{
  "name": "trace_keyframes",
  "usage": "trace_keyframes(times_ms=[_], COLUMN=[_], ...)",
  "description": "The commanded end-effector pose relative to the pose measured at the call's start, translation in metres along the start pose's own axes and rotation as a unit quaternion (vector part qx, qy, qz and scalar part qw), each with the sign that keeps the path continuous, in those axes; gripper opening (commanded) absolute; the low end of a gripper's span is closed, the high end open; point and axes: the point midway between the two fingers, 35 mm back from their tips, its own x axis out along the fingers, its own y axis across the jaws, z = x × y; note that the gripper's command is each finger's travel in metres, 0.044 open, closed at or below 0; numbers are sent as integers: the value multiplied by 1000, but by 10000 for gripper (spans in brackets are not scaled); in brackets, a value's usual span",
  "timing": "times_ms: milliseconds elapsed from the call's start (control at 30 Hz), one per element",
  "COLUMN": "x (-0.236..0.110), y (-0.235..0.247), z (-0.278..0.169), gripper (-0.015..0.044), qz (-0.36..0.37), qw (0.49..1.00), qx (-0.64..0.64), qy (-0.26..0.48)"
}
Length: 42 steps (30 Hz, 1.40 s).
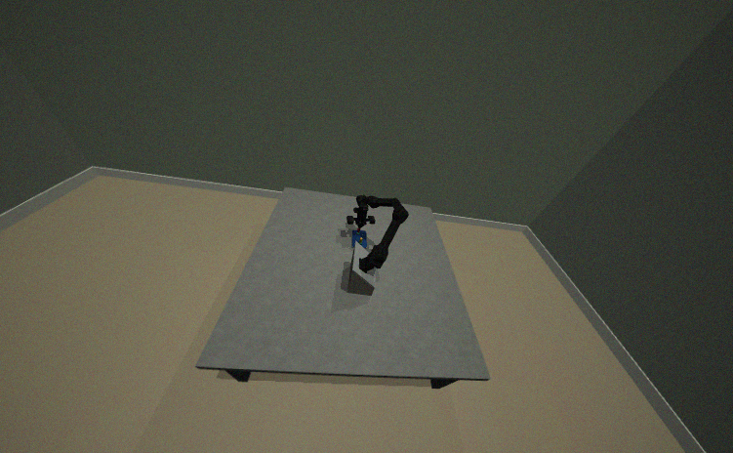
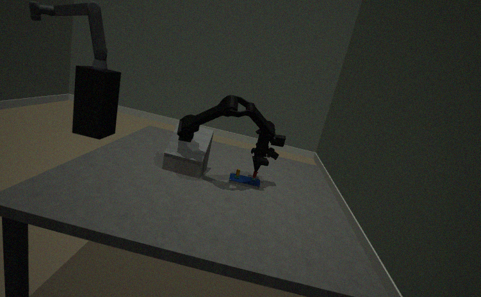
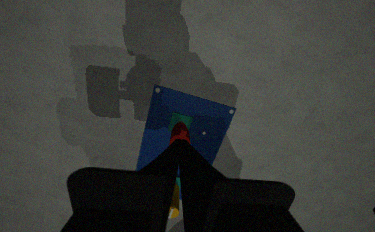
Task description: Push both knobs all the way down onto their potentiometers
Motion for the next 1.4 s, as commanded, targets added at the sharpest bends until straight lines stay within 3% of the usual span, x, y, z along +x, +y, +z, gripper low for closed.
trace_keyframes(times_ms=[0, 1367], x=[2, 8], y=[0, 0], z=[0, 0], gripper=[0, 0], qz=[-2, -2], qw=[1000, 1000], qx=[-2, -2], qy=[1, 1])
